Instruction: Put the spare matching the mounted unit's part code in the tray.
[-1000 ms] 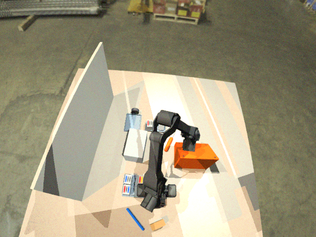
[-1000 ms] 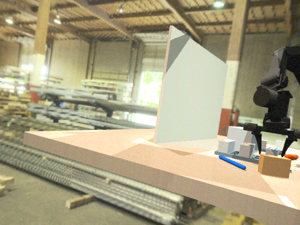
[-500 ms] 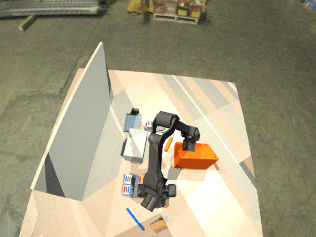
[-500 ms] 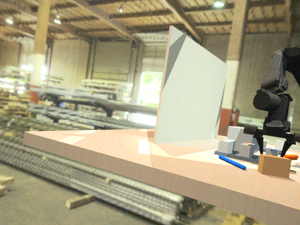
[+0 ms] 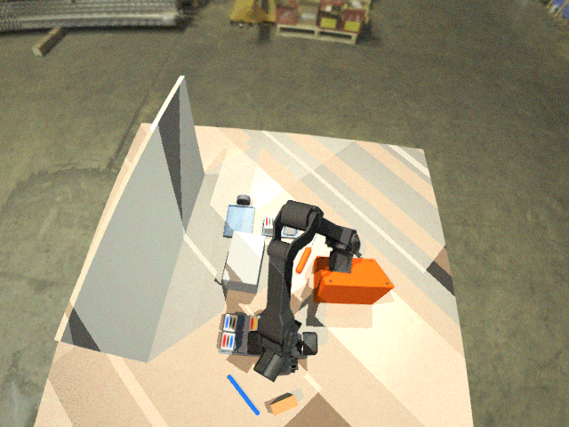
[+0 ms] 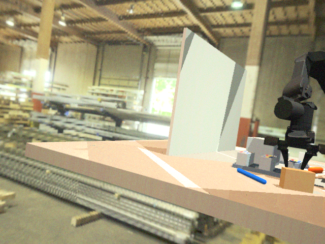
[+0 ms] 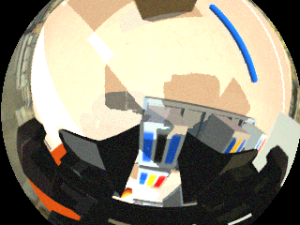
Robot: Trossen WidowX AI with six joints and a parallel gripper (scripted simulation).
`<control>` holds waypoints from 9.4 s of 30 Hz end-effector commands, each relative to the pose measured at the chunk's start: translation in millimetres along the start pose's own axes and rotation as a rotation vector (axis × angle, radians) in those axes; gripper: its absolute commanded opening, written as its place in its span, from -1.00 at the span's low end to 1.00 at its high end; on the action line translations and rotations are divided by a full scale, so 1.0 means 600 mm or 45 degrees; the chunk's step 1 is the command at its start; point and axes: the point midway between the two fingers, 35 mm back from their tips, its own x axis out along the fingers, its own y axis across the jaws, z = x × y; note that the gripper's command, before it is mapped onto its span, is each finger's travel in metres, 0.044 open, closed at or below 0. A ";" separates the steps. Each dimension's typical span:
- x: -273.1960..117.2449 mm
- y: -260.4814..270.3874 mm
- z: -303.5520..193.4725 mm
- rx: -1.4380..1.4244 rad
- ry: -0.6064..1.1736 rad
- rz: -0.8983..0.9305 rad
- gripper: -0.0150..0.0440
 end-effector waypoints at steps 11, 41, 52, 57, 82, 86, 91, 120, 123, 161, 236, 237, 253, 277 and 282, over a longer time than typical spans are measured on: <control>-0.051 -0.003 0.004 -0.003 -0.002 -0.001 -0.49; -0.255 0.004 0.015 -0.009 -0.004 0.000 -0.49; -0.272 -0.045 -0.018 -0.001 -0.047 0.011 -0.49; -0.285 -0.094 -0.059 -0.005 -0.081 0.012 -0.49; -0.297 -0.270 -0.355 -0.023 -0.121 -0.037 -0.49; -0.293 -0.281 -0.412 -0.021 -0.108 -0.041 -0.49; -0.286 -0.288 -0.485 -0.017 -0.083 -0.043 -0.49; -0.254 -0.253 -0.708 -0.002 0.032 -0.006 -0.49; -0.249 -0.254 -0.708 -0.001 0.031 -0.006 -0.49; -0.193 -0.264 -0.708 0.000 0.025 -0.007 -0.49; -0.082 -0.264 -0.713 0.001 0.030 -0.009 -0.49; -0.081 -0.264 -0.713 0.001 0.030 -0.009 -0.49; -0.057 -0.260 -0.715 0.001 0.034 -0.009 -0.49; -0.024 -0.252 -0.718 0.000 0.043 -0.008 -0.49; -0.023 -0.252 -0.721 0.009 0.048 -0.007 -0.40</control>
